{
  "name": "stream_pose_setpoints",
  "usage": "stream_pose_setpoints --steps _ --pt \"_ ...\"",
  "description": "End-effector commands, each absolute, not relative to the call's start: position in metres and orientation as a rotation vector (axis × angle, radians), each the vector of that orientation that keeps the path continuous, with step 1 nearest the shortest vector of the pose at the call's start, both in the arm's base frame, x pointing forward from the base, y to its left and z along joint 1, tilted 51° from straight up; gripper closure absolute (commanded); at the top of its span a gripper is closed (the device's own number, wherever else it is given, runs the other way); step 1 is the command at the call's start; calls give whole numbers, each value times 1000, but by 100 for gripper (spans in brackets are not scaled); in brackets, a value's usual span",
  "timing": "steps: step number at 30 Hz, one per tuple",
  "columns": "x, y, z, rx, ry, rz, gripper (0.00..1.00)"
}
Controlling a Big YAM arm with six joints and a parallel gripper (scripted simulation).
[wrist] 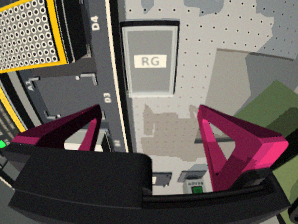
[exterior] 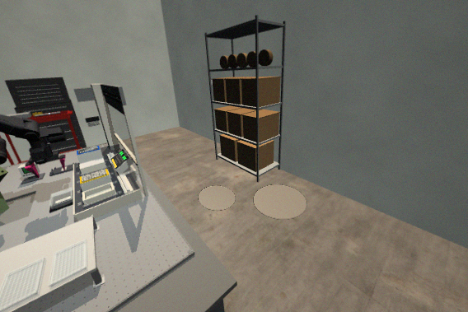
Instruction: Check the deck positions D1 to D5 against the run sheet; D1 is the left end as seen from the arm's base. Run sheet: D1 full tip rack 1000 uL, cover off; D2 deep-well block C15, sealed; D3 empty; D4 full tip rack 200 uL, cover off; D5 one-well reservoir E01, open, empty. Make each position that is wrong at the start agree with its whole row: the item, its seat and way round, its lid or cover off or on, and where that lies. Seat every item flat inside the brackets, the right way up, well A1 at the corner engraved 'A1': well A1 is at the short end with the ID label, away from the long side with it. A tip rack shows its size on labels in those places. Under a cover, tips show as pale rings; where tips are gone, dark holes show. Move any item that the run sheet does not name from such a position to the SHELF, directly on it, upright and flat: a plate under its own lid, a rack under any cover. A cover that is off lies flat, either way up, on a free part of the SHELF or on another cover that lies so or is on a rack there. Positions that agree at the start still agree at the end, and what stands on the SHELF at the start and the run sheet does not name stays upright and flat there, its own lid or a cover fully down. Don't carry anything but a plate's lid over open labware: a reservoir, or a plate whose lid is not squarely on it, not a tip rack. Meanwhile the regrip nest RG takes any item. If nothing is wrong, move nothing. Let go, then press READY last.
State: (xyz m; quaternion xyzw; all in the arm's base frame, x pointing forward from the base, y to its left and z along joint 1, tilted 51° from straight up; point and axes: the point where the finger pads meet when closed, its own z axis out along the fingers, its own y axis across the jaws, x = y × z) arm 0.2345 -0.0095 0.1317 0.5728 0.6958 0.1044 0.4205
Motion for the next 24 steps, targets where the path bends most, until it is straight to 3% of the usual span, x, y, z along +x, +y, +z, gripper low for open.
stream_pose_setpoints --steps 1,24 --pt "240 -14 128 1416 1752 238 0" --pt "264 -27 106 1416 1754 237 0"
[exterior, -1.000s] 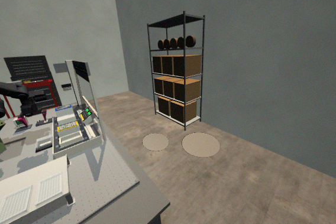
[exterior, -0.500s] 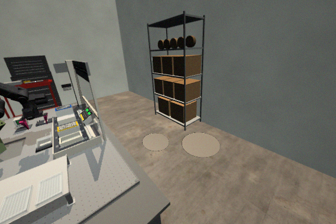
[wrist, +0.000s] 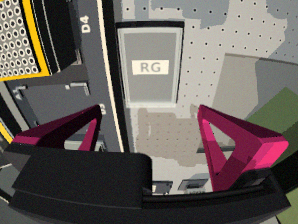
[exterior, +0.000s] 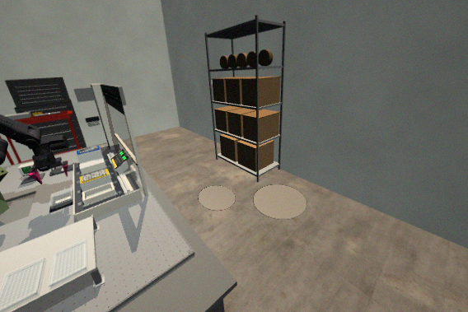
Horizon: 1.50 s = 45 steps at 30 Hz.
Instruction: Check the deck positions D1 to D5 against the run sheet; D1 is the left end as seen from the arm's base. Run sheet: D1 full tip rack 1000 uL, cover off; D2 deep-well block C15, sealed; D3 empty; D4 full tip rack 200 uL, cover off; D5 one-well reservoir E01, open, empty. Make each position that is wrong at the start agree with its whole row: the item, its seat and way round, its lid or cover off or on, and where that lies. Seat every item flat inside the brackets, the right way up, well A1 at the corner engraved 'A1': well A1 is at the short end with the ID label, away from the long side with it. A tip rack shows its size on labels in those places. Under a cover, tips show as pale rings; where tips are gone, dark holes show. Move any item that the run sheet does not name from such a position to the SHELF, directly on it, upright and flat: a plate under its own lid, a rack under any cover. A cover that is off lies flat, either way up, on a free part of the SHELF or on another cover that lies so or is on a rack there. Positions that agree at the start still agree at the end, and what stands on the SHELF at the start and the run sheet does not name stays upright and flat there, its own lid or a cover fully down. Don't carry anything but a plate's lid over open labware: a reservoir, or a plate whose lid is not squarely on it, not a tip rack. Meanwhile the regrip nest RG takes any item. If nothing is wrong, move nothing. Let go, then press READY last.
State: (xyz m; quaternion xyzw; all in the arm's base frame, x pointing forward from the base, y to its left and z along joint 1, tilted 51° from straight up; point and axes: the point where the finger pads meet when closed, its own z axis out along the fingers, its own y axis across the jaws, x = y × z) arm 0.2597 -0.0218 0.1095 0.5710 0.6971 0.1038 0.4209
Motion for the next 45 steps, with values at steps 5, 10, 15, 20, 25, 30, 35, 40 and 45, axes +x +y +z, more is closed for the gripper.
stream_pose_setpoints --steps 5,10,15,20,25,30,35,40,45 --pt "270 -30 100 1416 1754 236 0" --pt "273 -32 97 1416 1754 236 0" --pt "279 -35 91 1416 1754 235 0" --pt "285 -37 86 1416 1754 236 0" --pt "288 -39 83 1416 1754 235 0" --pt "293 -42 78 1416 1755 235 0" --pt "300 -45 73 1415 1753 236 0" --pt "304 -47 69 1416 1754 236 0" --pt "310 -50 66 1415 1752 237 0"
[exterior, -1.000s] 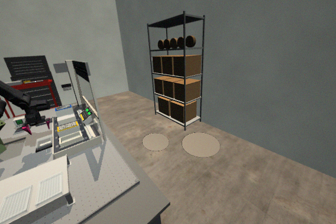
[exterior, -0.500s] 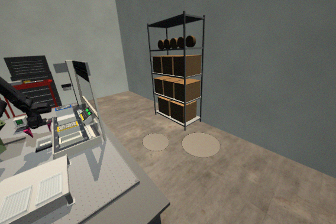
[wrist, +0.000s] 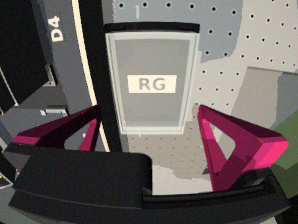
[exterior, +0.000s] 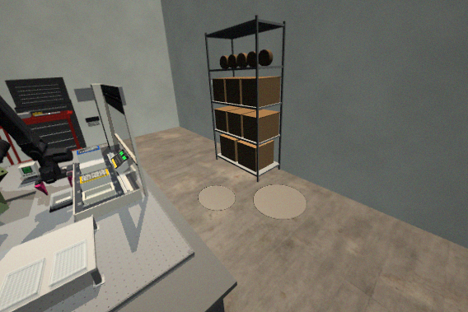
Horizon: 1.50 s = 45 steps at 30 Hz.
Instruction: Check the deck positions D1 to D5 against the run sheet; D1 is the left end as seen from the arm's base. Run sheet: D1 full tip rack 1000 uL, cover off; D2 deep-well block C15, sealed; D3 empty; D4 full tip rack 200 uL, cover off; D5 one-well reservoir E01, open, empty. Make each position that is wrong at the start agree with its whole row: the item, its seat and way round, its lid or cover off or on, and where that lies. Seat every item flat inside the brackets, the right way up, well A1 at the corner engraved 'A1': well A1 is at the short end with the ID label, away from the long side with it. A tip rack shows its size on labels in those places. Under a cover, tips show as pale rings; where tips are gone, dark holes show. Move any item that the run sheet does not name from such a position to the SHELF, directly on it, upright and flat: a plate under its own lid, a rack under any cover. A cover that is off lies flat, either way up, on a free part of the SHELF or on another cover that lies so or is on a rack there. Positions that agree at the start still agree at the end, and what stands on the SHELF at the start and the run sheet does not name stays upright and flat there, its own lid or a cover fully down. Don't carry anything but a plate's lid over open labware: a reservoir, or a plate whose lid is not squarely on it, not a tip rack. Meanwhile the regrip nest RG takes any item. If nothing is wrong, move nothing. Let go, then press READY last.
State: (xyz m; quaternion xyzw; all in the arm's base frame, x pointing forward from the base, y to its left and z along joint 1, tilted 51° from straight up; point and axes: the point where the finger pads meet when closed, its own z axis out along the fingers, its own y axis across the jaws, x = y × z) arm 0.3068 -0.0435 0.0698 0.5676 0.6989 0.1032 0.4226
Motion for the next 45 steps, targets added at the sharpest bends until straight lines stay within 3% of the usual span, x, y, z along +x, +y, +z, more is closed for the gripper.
stream_pose_setpoints --steps 1,45 --pt "311 -50 65 1415 1752 238 0" --pt "343 -66 38 1413 1749 239 0"
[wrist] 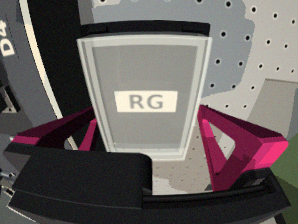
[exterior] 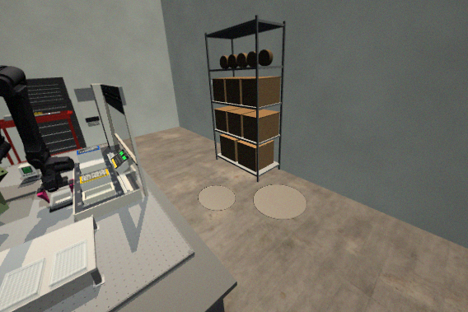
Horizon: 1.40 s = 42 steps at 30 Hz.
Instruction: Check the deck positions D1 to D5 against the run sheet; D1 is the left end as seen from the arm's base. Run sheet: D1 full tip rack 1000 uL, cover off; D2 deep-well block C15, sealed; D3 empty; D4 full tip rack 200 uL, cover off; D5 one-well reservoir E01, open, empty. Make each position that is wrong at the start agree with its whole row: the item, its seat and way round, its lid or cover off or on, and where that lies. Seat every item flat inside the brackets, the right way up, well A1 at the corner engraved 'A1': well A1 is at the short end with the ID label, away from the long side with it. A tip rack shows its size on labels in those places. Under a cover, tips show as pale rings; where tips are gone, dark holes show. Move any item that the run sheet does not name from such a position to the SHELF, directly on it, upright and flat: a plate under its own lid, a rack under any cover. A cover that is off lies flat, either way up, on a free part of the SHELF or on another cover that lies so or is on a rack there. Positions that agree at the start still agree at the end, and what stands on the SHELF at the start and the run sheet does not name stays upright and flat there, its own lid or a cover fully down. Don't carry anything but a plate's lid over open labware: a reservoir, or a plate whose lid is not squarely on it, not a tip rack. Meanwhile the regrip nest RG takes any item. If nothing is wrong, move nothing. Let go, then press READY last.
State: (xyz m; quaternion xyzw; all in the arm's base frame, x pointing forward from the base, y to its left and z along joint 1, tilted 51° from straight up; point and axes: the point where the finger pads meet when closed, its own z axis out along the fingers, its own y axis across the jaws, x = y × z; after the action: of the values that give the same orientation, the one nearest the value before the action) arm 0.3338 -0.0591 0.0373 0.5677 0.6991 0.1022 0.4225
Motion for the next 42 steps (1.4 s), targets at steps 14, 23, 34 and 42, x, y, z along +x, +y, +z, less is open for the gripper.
stream_pose_setpoints --steps 14,23,34,42 --pt "343 -66 38 1413 1749 239 0" --pt "343 -66 38 1413 1749 239 0" --pt "343 -66 38 1413 1749 239 0" --pt "342 -66 37 1416 1751 232 100"
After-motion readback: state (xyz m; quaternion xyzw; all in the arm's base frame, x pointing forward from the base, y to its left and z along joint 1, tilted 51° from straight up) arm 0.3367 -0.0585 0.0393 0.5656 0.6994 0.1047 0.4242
